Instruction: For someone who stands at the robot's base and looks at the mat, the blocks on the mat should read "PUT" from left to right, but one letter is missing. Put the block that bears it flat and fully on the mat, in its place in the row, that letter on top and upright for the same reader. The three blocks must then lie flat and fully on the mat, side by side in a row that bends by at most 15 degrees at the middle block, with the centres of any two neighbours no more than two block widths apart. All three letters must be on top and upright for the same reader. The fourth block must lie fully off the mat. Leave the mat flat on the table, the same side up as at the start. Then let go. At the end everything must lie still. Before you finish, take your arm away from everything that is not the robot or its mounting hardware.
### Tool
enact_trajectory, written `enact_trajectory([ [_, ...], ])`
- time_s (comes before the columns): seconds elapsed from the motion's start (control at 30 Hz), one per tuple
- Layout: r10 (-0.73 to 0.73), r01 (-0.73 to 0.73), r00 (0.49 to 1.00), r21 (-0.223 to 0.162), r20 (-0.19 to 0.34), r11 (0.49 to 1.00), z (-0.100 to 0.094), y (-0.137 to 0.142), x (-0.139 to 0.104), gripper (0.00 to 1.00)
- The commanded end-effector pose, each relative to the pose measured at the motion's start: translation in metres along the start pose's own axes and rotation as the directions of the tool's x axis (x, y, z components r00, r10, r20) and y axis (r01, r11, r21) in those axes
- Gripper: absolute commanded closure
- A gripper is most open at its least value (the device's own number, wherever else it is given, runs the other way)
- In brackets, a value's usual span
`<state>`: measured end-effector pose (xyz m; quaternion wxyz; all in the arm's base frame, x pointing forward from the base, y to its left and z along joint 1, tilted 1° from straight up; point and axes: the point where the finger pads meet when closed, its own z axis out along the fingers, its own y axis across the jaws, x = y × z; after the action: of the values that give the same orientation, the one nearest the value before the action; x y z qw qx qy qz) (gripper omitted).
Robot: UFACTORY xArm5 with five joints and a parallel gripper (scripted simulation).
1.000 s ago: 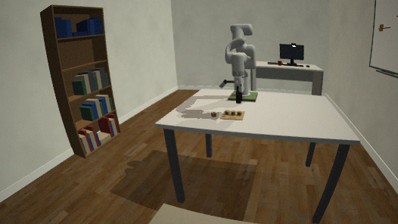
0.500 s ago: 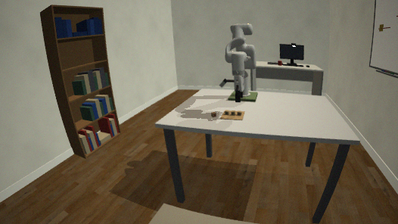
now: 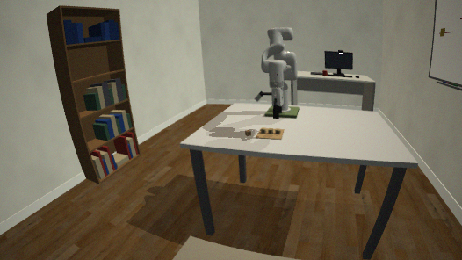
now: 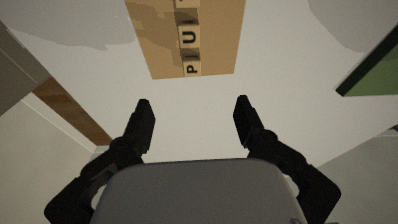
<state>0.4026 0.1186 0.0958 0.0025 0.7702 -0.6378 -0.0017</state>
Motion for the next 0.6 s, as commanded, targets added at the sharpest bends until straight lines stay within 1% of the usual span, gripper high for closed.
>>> enact_trajectory([
  [0.0, 0.000, 0.000, 1.000, 0.004, 0.000, 1.000, -0.005, -0.001, 0.000, 0.00],
  [0.13, 0.000, 0.000, 1.000, 0.004, 0.000, 1.000, -0.018, -0.001, 0.000, 0.00],
  [0.37, 0.000, 0.000, 1.000, 0.004, 0.000, 1.000, -0.052, -0.001, -0.001, 0.00],
  [0.43, 0.000, 0.000, 1.000, 0.004, 0.000, 1.000, -0.052, -0.001, -0.001, 0.00],
  [0.57, 0.000, 0.000, 1.000, 0.004, 0.000, 1.000, -0.070, -0.001, -0.001, 0.00],
])
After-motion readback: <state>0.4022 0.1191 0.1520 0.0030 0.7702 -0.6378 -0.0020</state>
